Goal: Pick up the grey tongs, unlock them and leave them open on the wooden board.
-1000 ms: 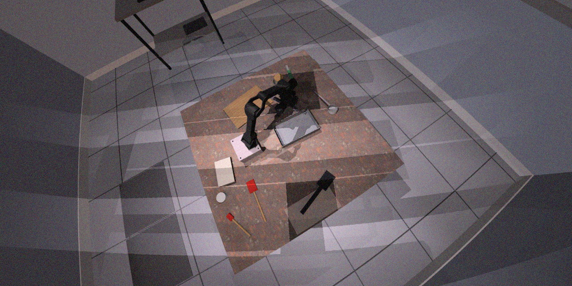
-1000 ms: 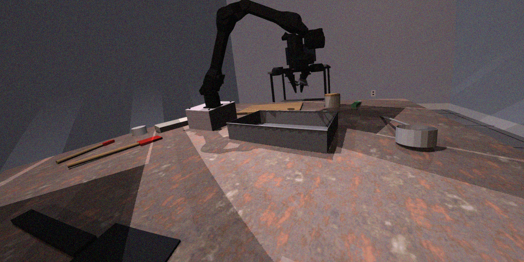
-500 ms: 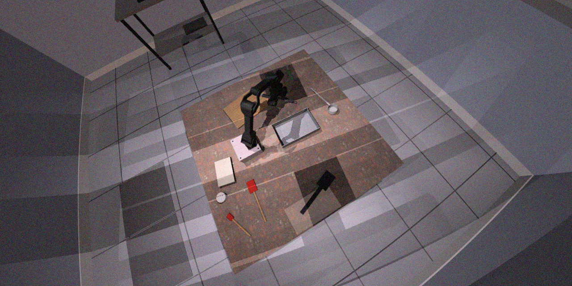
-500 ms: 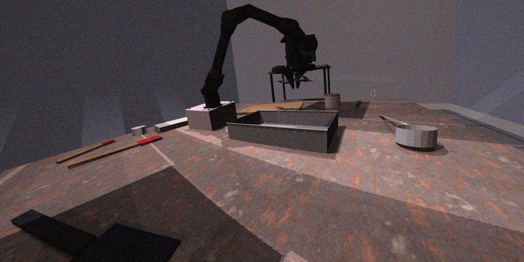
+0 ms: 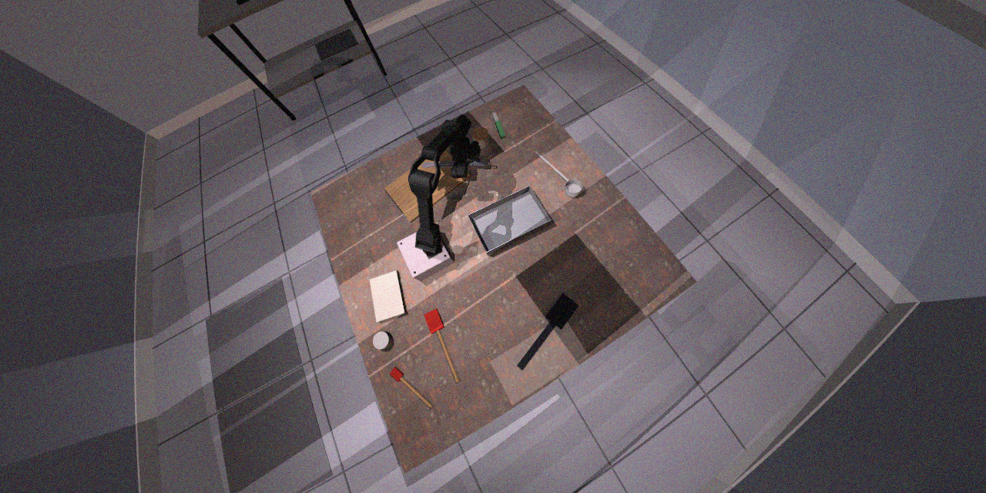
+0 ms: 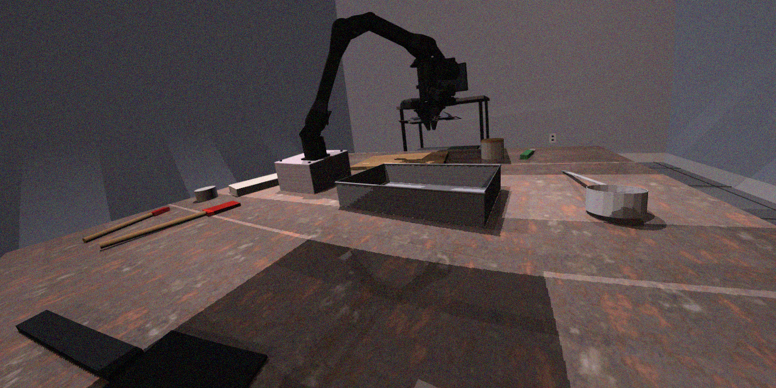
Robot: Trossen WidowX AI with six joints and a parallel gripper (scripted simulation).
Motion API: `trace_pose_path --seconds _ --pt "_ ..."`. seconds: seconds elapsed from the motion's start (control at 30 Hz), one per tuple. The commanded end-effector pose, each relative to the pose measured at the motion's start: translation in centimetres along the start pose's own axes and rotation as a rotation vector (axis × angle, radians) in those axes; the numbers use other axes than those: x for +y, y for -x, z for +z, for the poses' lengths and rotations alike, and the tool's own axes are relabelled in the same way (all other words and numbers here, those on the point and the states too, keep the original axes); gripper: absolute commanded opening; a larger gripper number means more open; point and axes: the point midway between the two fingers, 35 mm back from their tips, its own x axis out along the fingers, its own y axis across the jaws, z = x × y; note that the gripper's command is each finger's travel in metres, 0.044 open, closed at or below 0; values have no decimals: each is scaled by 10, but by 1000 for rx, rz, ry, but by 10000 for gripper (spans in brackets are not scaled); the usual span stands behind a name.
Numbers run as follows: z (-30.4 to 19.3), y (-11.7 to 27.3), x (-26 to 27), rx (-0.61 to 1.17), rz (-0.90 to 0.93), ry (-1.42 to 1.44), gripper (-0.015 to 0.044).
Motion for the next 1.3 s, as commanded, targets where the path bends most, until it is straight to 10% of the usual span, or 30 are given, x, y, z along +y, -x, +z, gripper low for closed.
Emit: trace_pose_path --seconds 0.0,1.27 --pt "-26 1 8 4 4 99 -150" --pt "-207 3 2 -43 7 738 -150"
